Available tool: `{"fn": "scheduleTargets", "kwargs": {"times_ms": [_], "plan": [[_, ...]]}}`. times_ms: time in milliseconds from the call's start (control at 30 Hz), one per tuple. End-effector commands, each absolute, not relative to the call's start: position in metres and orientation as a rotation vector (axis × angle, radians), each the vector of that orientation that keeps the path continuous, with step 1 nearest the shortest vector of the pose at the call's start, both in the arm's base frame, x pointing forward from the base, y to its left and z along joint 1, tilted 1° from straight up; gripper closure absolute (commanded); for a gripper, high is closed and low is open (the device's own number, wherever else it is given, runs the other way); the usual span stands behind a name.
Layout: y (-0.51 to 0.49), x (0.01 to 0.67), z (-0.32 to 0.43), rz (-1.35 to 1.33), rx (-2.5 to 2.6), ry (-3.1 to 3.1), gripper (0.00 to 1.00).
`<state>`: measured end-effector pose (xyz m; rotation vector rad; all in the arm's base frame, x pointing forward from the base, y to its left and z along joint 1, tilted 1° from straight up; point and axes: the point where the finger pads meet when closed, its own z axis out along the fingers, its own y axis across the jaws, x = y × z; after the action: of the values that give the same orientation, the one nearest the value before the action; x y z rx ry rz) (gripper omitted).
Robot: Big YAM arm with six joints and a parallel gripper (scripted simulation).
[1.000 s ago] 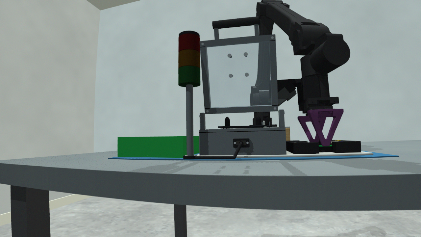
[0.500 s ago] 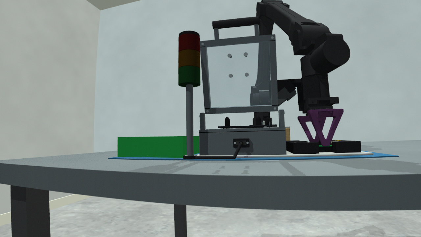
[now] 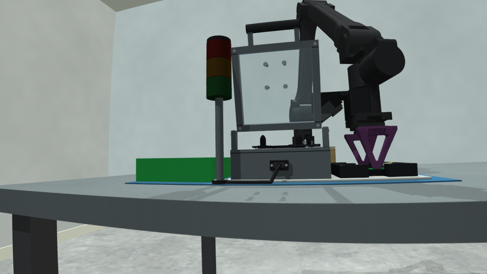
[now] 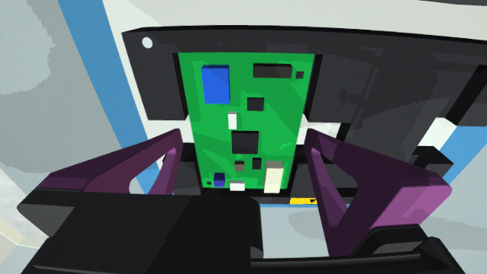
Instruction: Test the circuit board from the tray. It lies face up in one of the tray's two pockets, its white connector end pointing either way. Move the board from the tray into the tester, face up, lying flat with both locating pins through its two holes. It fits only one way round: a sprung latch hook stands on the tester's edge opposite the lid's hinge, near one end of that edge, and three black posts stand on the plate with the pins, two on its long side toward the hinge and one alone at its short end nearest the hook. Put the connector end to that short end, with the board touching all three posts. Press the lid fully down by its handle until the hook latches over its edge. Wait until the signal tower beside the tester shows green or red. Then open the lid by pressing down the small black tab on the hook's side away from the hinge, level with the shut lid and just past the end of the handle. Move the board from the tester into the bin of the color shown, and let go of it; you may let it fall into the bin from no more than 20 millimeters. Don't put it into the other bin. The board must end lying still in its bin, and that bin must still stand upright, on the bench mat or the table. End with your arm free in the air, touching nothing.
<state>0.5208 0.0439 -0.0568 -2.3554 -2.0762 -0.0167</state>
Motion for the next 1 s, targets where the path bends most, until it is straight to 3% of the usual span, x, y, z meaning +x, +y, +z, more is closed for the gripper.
{"fn": "scheduleTargets", "kwargs": {"times_ms": [0,967], "plan": [[0.0342,0.5221,-0.0688,0.0,-2.357,-2.068,0.08],[0.0339,0.5192,-0.0713,0.003,-2.356,-2.067,0.08]]}}
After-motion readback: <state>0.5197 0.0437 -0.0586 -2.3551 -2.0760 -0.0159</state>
